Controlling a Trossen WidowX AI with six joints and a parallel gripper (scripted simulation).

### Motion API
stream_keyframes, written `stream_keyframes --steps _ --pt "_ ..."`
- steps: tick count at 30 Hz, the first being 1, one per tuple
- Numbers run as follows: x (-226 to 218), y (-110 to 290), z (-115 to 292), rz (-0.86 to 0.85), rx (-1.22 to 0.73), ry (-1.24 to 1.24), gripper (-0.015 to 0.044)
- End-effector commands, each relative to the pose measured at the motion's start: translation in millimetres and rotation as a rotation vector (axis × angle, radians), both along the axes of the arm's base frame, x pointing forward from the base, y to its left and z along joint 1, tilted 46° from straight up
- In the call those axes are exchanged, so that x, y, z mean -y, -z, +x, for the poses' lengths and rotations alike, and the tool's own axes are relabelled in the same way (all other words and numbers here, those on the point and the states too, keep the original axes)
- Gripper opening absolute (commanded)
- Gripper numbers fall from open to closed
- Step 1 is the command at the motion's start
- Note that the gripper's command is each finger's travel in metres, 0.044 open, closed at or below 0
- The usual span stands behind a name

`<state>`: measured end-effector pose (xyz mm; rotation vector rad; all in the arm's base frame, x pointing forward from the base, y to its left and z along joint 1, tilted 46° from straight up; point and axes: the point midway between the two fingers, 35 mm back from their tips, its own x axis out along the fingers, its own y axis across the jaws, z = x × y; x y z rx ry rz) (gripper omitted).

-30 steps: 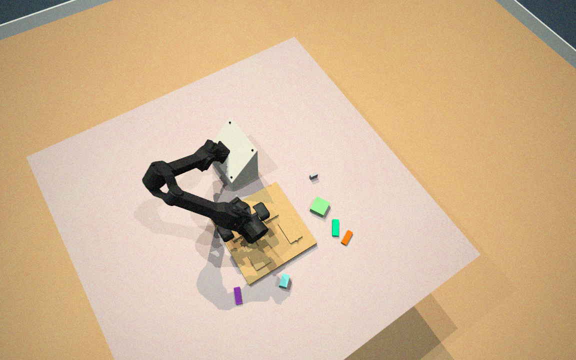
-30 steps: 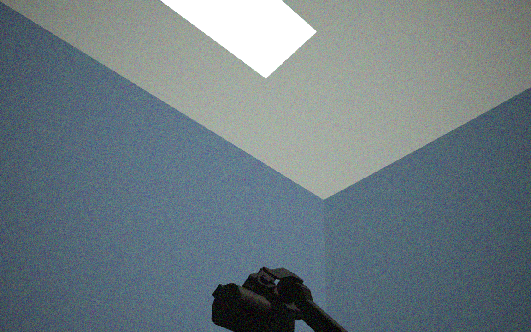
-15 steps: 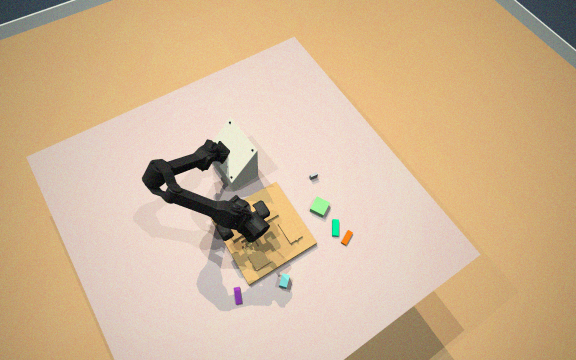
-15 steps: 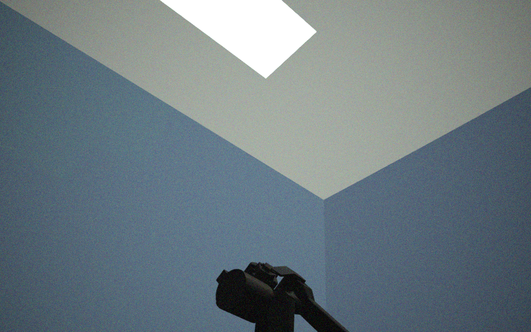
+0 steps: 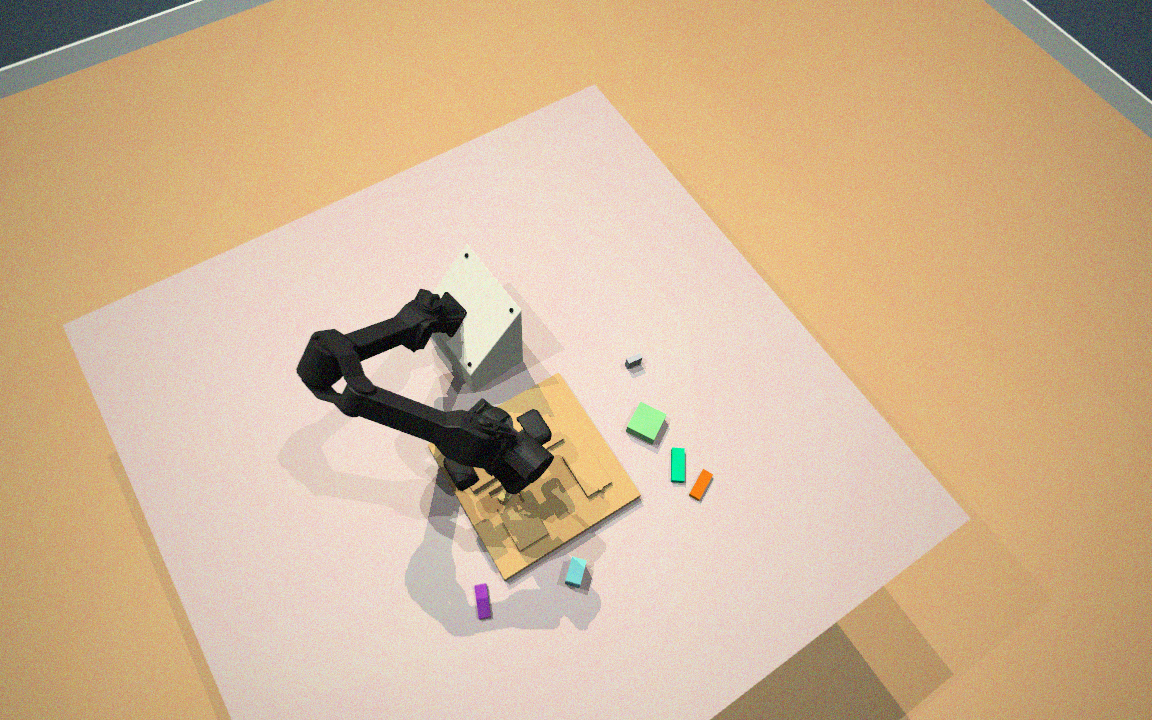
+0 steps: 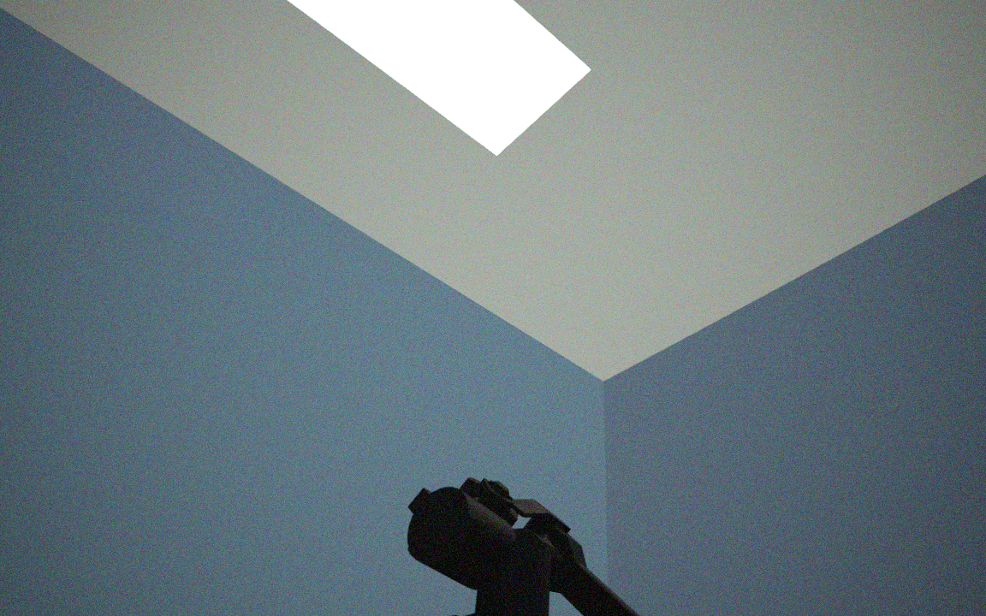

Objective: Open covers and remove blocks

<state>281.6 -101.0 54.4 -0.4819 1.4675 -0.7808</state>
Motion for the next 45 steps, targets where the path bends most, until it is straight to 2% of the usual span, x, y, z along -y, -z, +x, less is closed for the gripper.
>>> stream_keyframes --steps 1,14,31,45 --pt "-12.3 8.6 14.1 0.007 0.003 -0.004 0.0" --pt "-53.5 48.4 49.7 0.046 -0.012 -0.017 0.0" --pt "-116.8 106.6 83.5 0.011 0.01 -0.001 0.0" --pt "-119.0 109.0 84.3 0.008 0.011 -0.001 0.0"
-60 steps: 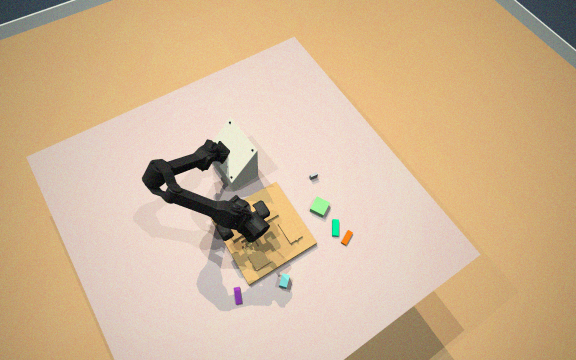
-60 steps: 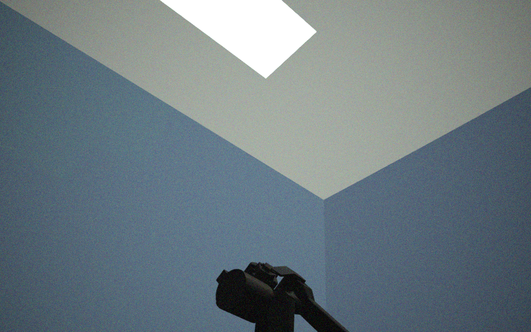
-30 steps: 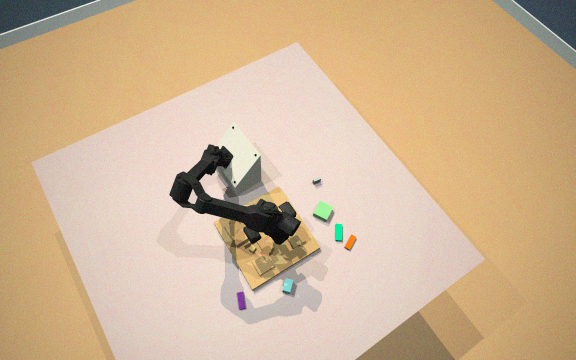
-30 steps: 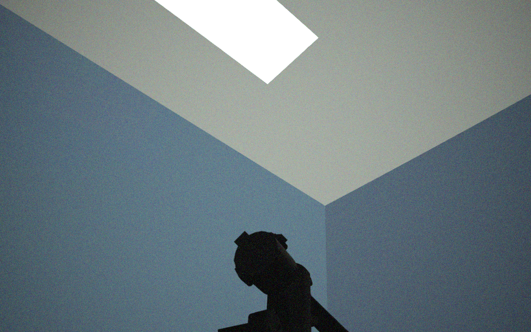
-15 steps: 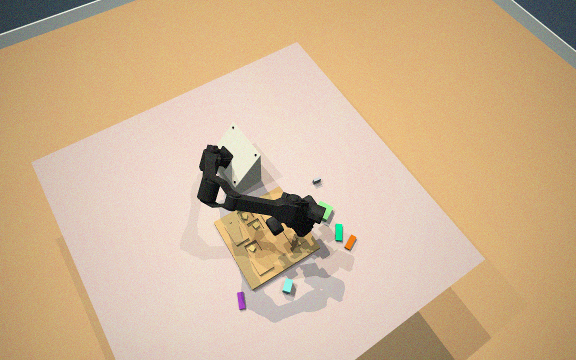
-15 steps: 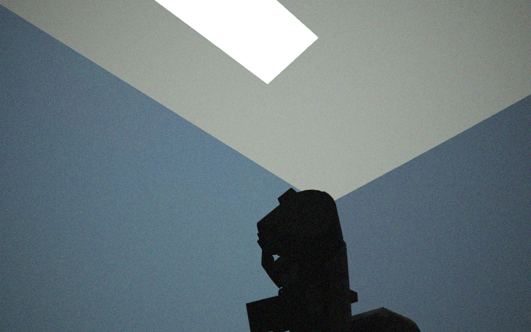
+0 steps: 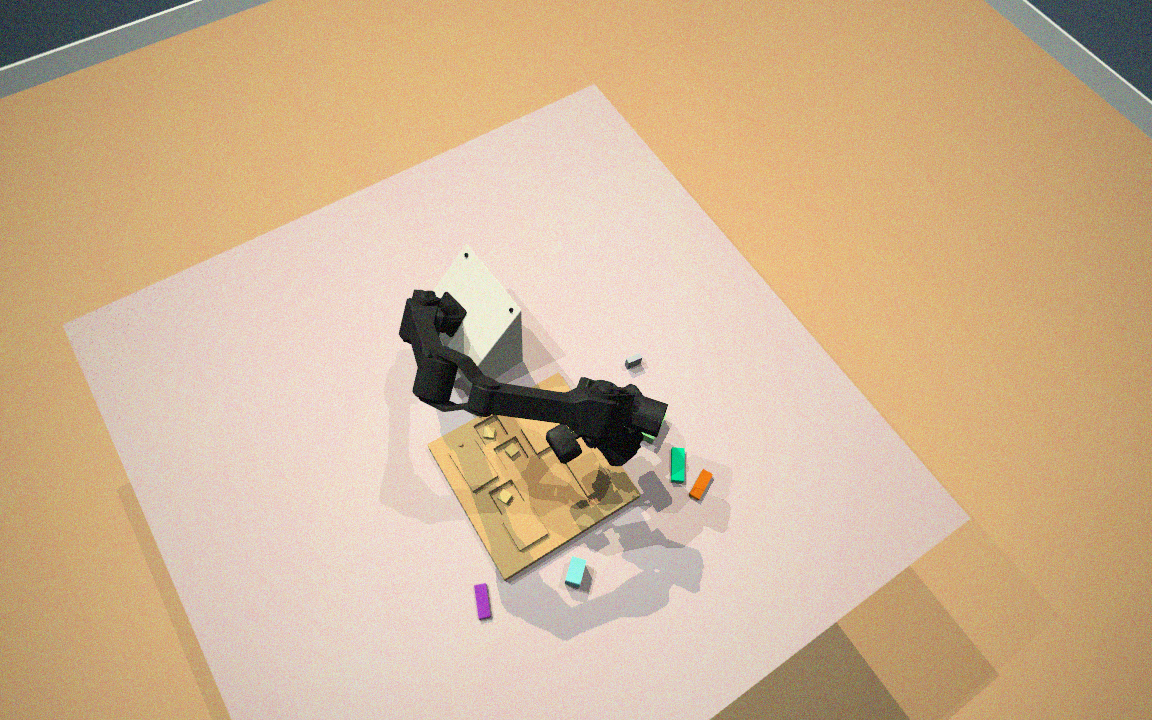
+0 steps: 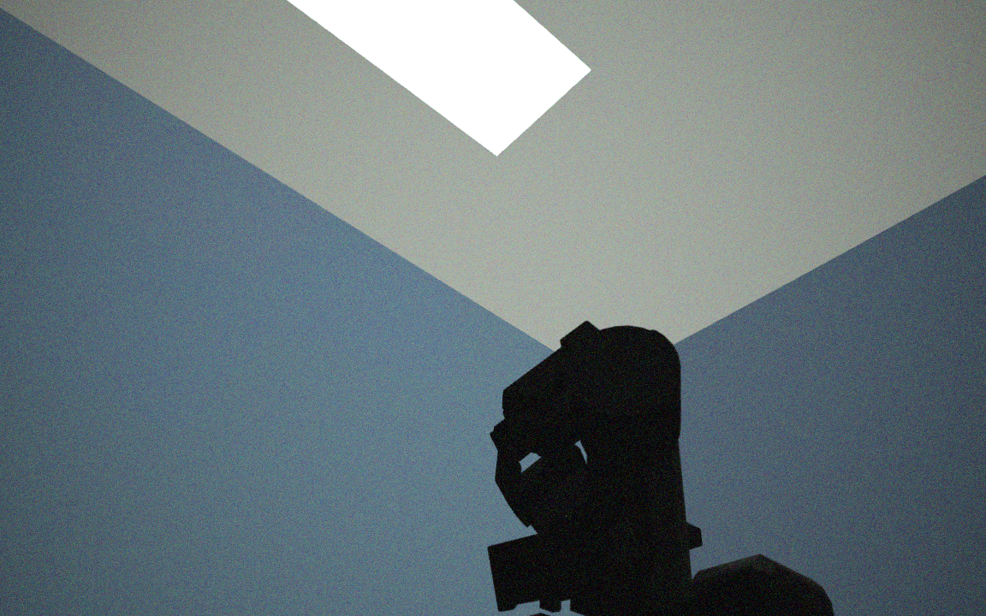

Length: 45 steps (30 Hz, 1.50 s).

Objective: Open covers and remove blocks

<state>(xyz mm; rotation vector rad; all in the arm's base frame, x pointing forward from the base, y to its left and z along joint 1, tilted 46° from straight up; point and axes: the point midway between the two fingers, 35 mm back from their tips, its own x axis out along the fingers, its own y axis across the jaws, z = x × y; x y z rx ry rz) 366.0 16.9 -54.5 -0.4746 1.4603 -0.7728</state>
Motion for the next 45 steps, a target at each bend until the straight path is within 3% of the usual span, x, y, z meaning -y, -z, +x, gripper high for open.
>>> stream_keyframes --steps 1,45 --pt "-1.2 0.1 -0.1 0.0 0.002 0.003 0.0" --pt "19.6 20.9 -1.0 0.0 0.002 0.003 0.0"
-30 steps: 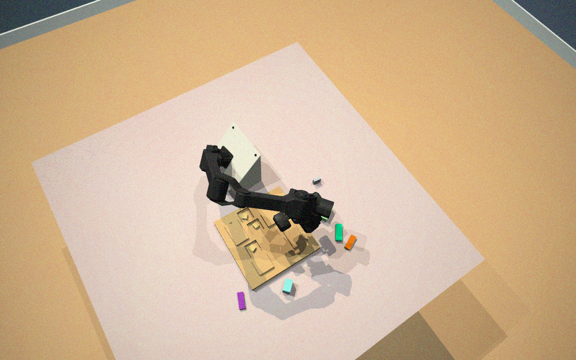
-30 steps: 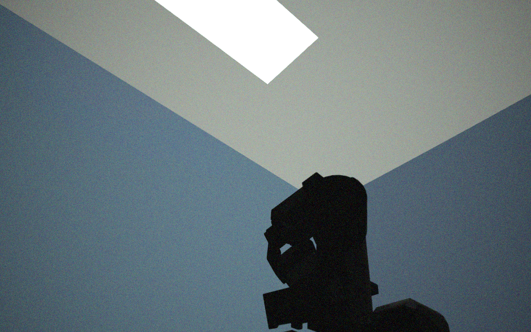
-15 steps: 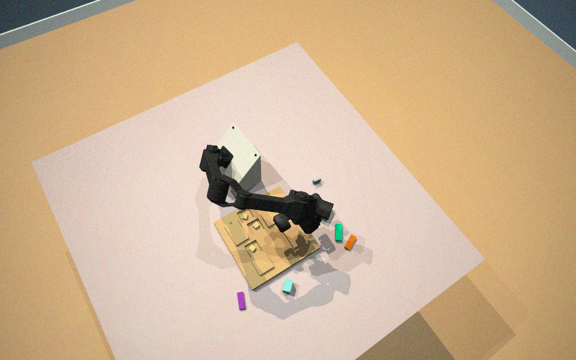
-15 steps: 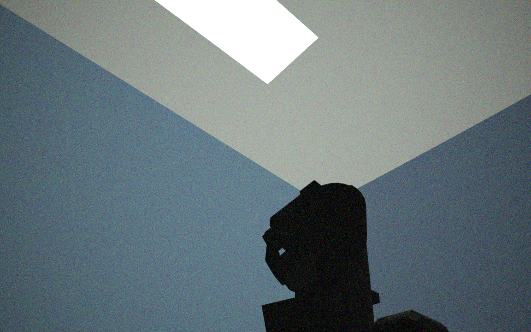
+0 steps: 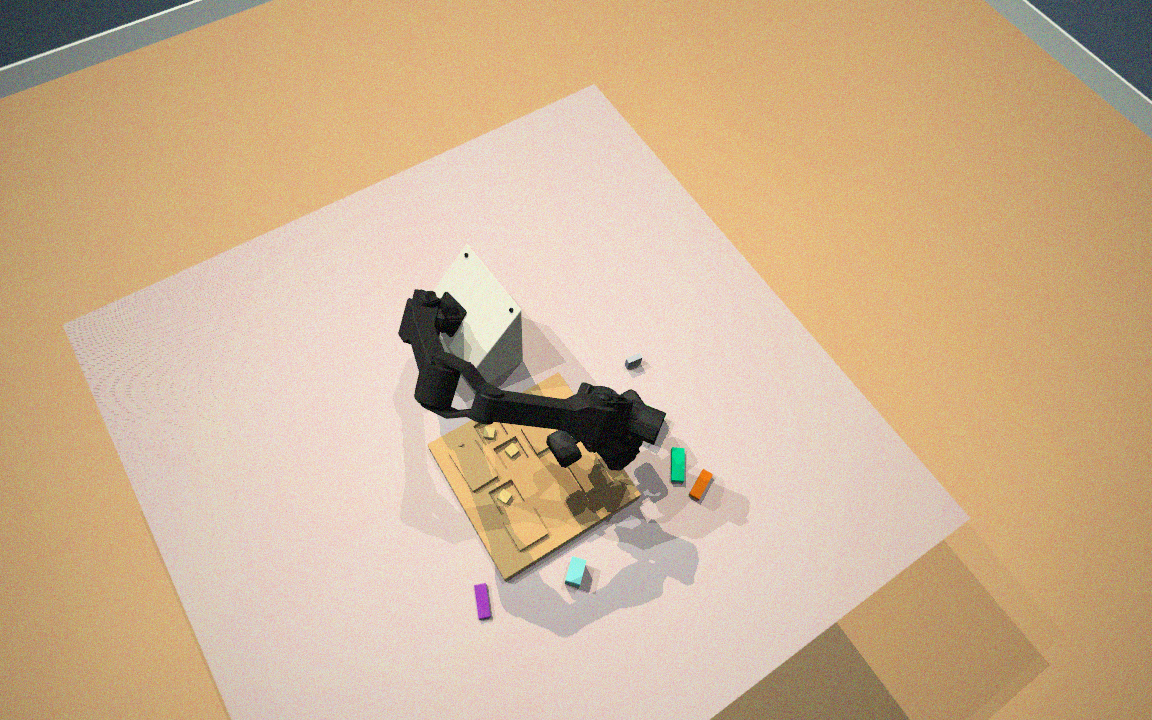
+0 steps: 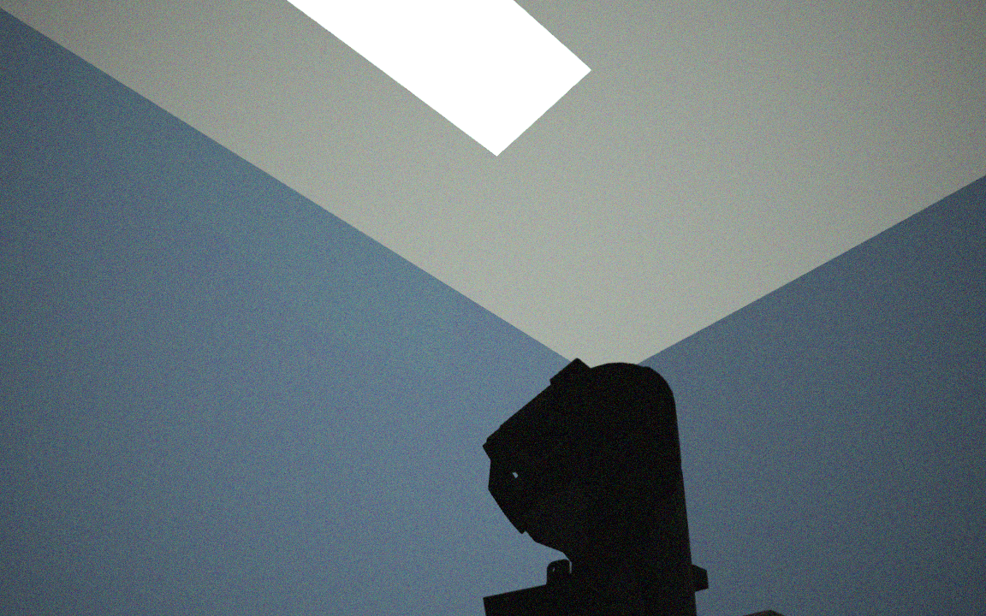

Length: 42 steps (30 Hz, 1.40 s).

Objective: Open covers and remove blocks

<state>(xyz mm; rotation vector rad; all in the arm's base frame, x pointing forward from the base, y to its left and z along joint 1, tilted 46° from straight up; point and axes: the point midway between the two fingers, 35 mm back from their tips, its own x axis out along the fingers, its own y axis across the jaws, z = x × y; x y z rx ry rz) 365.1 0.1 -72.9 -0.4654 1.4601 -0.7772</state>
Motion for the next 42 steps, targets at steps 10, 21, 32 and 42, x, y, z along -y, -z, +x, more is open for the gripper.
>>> stream_keyframes --steps 10,21,32,42 --pt "9.9 9.3 -0.9 -0.003 -0.002 -0.005 0.0" --pt "17.8 16.6 -2.2 -0.004 -0.002 -0.005 0.0" --pt "24.2 19.9 -4.1 -0.005 -0.002 -0.005 0.0" --pt "32.3 12.4 -9.9 -0.005 -0.003 -0.005 0.0"
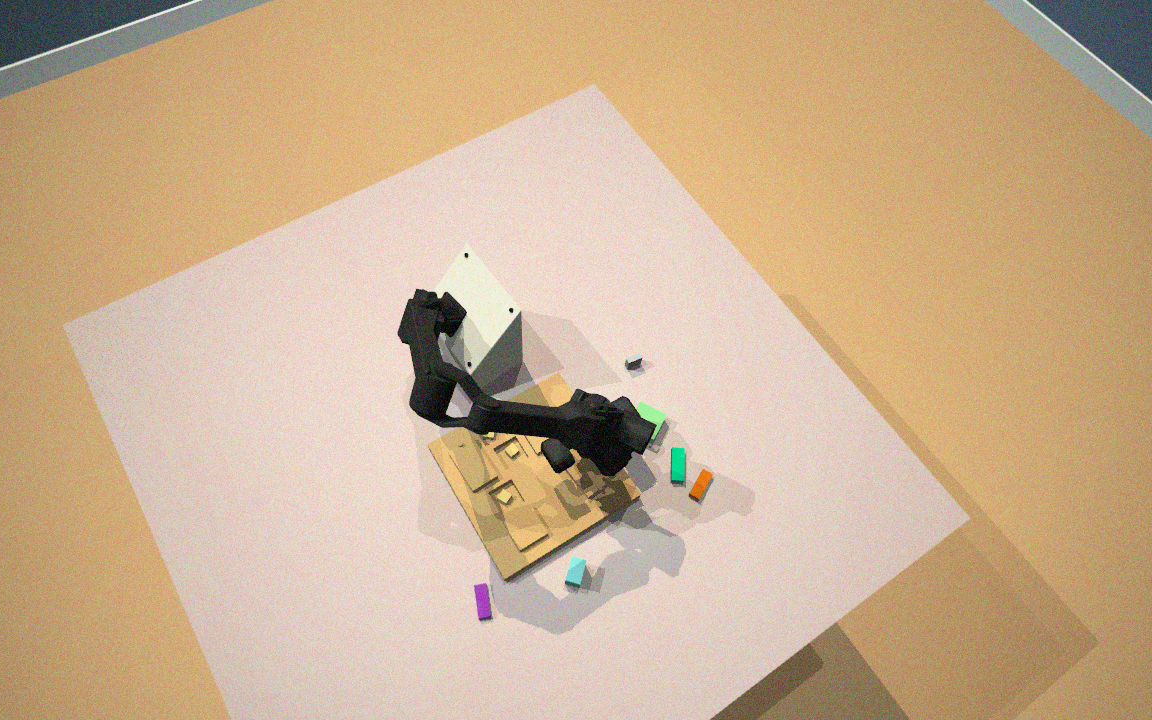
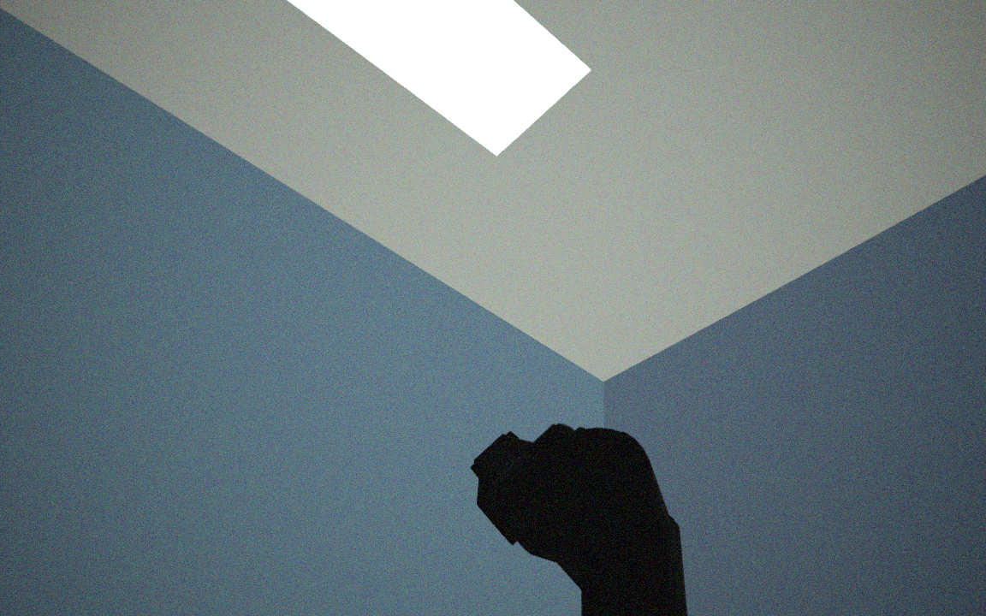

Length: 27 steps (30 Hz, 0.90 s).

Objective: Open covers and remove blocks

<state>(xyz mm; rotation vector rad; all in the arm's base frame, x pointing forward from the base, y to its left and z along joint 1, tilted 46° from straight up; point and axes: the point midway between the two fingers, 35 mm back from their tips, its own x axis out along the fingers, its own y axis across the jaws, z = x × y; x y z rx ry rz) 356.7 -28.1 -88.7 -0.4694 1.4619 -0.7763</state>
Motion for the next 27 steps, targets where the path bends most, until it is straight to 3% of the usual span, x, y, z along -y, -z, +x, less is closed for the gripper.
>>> stream_keyframes --steps 1,27 --pt "5.0 -4.2 -2.1 -0.004 0.001 -0.003 0.0" --pt "23.7 -23.1 -9.3 -0.005 0.0 -0.003 0.0"
